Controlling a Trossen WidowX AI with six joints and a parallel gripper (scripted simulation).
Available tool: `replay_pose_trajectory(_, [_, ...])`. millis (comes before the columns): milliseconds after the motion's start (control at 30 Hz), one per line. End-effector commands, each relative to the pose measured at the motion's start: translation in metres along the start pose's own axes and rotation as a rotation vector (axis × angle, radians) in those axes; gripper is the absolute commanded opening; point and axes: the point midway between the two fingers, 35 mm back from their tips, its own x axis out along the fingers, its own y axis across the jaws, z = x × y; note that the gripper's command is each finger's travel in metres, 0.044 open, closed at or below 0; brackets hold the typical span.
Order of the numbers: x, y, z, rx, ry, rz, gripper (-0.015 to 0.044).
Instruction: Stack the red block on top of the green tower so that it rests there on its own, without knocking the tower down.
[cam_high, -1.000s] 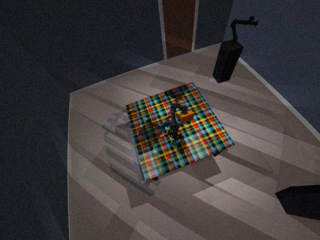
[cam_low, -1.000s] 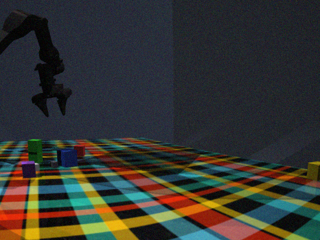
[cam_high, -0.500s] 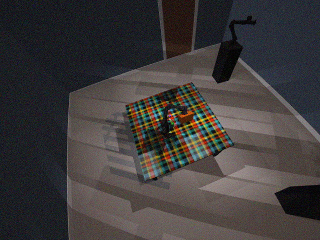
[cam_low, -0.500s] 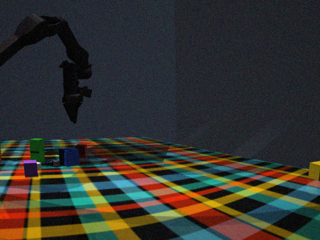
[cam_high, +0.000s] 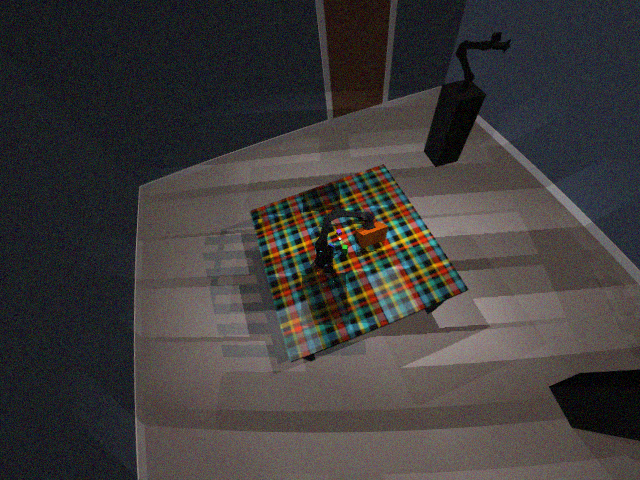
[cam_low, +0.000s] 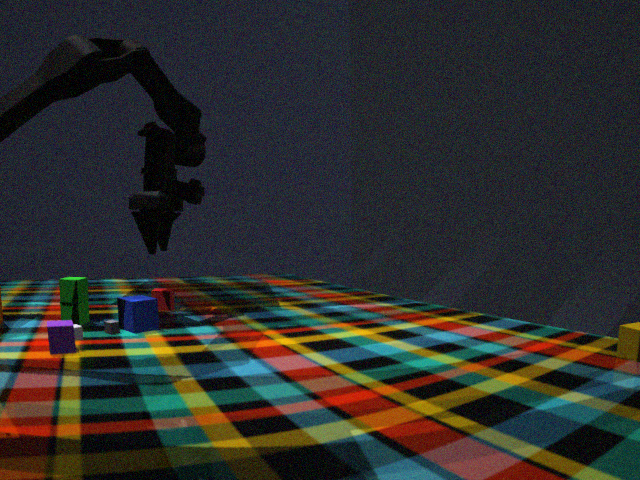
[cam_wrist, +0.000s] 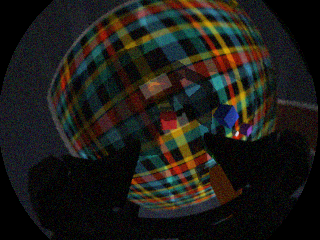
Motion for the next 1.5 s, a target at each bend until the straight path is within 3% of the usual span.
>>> replay_pose_trajectory(0, [0.005,-0.001,0.004,0.018,-0.001,-0.003,0.0440])
replay_pose_trajectory(233, [0.048,-0.002,0.004,0.018,-0.002,-0.005,0.0440])
replay_pose_trajectory(1467, [0.094,-0.003,0.007,0.018,-0.004,-0.007,0.0440])
